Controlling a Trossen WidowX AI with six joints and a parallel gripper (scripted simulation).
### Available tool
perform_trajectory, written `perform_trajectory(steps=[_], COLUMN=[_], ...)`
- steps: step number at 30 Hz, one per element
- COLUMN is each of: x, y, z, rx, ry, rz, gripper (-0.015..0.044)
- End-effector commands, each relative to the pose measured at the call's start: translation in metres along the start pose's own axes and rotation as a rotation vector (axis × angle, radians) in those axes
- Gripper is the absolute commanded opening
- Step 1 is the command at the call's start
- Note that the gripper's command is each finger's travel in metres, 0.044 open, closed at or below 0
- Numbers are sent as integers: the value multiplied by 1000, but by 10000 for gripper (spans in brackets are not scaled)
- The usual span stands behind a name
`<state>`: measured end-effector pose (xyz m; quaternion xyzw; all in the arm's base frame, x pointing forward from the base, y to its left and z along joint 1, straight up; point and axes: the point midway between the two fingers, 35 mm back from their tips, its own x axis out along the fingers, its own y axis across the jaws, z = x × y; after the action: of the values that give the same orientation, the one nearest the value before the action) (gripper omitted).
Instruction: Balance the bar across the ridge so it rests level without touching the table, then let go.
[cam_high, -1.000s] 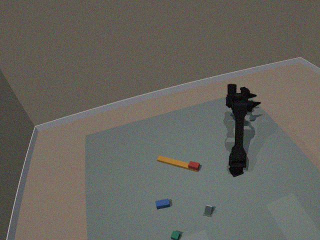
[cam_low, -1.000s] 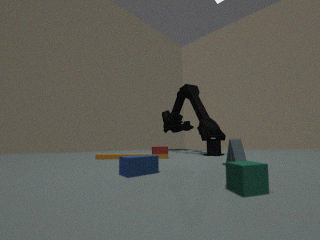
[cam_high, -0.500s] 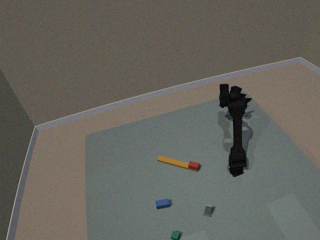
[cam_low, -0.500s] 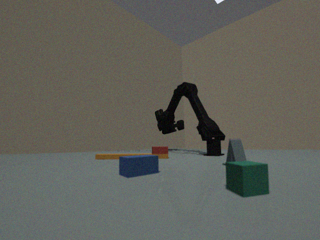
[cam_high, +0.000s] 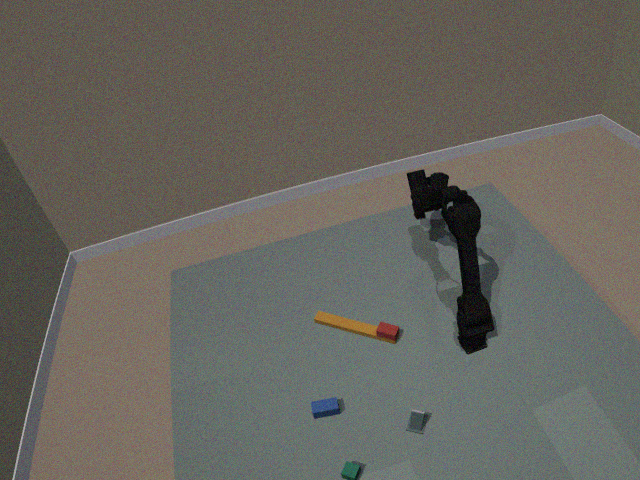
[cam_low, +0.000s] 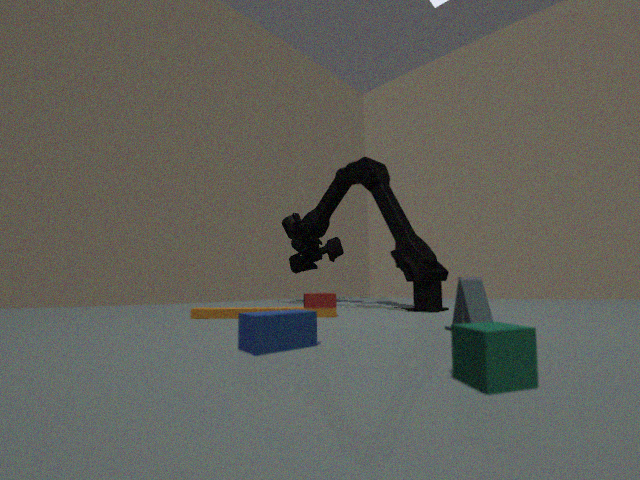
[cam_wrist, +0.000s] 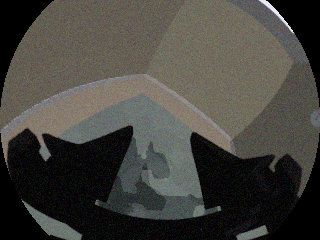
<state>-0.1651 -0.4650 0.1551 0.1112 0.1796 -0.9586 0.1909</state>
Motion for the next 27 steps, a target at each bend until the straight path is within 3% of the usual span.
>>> perform_trajectory(steps=[1,14,27], x=[-28,-122,-225], y=[26,82,104], z=[-6,-29,-63], rx=[-94,-319,-561], ry=[24,86,156], rz=[116,438,732], gripper=[315,315,315])
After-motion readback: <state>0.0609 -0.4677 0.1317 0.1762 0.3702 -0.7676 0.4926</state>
